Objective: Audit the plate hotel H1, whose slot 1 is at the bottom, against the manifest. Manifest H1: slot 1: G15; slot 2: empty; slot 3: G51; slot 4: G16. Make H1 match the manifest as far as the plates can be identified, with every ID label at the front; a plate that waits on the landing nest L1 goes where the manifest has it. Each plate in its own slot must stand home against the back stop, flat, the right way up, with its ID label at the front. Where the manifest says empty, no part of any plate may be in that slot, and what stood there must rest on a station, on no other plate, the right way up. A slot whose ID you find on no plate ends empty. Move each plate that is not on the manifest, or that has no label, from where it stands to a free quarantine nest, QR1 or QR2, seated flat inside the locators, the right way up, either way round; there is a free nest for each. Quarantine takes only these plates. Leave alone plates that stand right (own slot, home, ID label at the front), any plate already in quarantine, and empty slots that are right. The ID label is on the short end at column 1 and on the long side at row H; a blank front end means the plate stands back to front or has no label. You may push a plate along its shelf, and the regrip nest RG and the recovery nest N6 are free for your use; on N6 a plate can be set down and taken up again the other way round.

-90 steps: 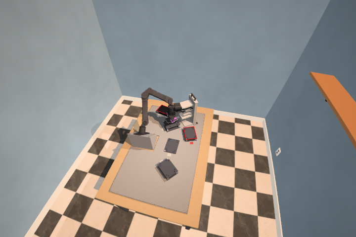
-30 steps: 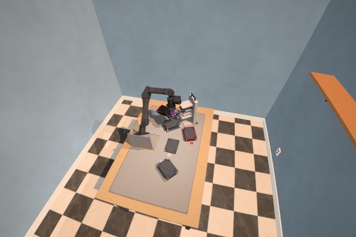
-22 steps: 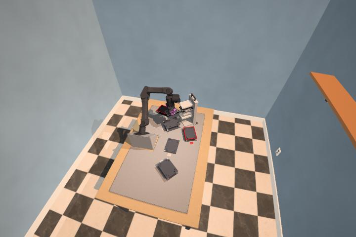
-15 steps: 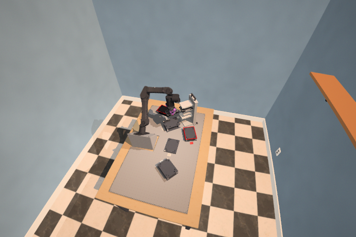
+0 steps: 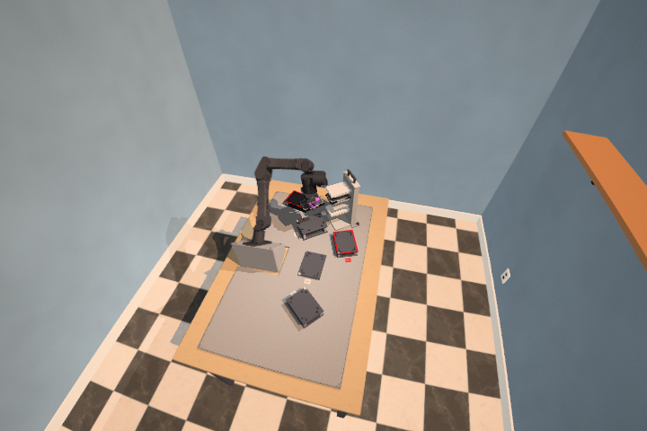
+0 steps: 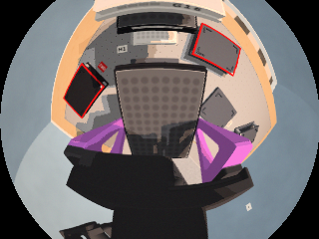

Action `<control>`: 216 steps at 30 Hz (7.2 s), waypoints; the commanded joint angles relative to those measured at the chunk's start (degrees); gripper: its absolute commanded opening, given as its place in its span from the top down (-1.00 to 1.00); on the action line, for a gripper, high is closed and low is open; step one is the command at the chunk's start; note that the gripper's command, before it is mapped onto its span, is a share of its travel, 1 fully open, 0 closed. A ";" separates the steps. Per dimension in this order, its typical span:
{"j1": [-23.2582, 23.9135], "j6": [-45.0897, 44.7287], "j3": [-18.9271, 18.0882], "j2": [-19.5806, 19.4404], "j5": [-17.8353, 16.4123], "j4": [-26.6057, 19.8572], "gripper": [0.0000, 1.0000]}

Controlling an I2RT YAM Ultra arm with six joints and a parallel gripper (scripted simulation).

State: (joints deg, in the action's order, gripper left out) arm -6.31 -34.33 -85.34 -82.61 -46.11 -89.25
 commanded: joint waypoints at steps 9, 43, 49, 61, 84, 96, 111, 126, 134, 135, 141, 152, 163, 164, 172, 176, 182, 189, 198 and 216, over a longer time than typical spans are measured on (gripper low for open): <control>2.09 -10.02 -2.42 -3.09 -0.19 -0.75 -0.72; 4.57 -54.57 -20.17 -24.64 -0.16 -0.75 -0.72; 4.95 -62.71 -24.39 -28.73 -0.26 -0.75 -0.72; 5.49 -75.87 -32.07 -35.56 -0.43 -0.75 -0.72; 6.36 -78.66 -49.62 -49.18 -0.99 -0.75 -0.72; 6.33 -78.58 -49.79 -49.26 -0.97 -0.75 -0.72; 6.33 -78.58 -49.78 -49.26 -0.97 -0.75 -0.72; 3.96 -78.62 -50.29 -52.10 -0.57 -0.75 -0.72; 1.95 -78.36 -50.94 -54.34 -0.35 -0.75 -0.72; 1.71 -78.35 -51.02 -54.62 -0.33 -0.75 -0.72; 0.78 -78.31 -51.36 -55.81 -0.23 -0.75 -0.72; -1.55 -77.42 -50.96 -57.39 -0.19 -0.49 -0.72; -4.10 -74.71 -43.84 -55.47 -0.50 7.59 -0.72; -4.35 -74.36 -43.23 -55.35 -0.52 8.31 -0.72; -4.15 -72.77 -40.90 -54.94 -0.44 11.53 -0.72; -4.16 -72.67 -41.13 -54.87 -0.43 11.73 -0.72; -4.20 -72.60 -40.48 -54.72 -0.43 11.89 -0.72; -4.23 -72.54 -39.91 -54.37 -0.44 11.67 -0.72; -4.22 -72.56 -39.62 -54.21 -0.44 12.05 -0.72; -4.17 -72.73 -39.83 -53.91 -0.43 11.99 -0.72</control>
State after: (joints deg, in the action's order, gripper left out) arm -12.10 -107.35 -125.40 -138.32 -46.11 -77.41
